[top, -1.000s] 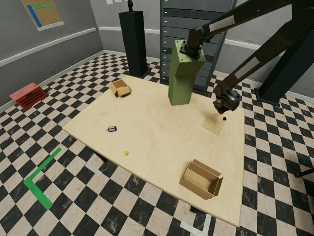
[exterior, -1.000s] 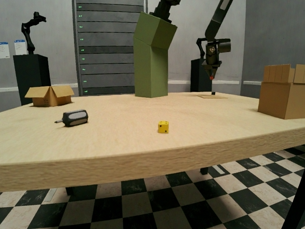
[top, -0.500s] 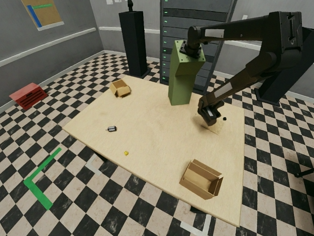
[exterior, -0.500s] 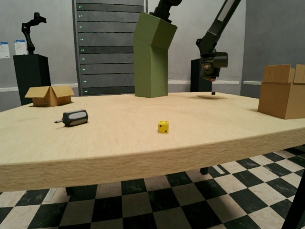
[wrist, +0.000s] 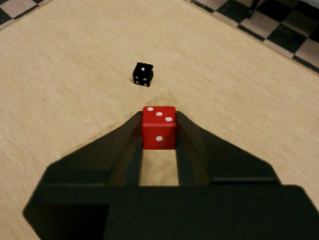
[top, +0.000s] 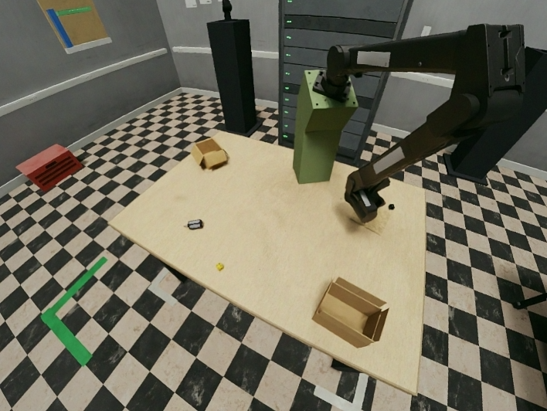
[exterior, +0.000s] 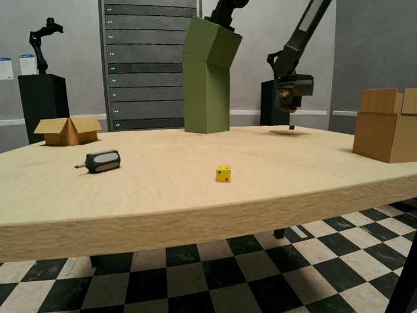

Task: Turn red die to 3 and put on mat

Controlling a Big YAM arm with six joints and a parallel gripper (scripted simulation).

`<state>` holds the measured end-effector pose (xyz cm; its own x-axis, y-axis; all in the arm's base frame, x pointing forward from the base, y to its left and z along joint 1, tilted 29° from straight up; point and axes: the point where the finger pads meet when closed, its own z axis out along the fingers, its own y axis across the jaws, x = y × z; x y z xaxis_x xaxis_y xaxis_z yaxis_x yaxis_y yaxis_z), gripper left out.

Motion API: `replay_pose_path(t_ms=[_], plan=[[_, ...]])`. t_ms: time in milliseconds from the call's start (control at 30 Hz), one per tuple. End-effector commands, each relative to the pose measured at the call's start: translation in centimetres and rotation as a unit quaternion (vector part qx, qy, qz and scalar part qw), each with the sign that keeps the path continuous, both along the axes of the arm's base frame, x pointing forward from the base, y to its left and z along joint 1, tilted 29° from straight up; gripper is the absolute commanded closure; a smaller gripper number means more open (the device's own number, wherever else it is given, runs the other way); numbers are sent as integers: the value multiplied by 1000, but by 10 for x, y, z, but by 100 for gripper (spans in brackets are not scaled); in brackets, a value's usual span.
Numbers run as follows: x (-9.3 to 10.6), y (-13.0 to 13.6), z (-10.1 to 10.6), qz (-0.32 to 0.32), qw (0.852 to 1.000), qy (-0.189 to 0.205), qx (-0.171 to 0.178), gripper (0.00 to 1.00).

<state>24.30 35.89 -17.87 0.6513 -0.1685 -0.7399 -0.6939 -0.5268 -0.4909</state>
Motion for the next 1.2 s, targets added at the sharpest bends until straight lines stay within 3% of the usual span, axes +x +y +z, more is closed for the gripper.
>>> replay_pose_path(t_ms=[0, 600, 1167], plan=[[-2, -3, -14, 5, 1000, 5, -6, 85], [24, 7, -62, 1, 1000, 5, -5, 85], [26, 8, -59, 0, 1000, 3, -4, 85]])
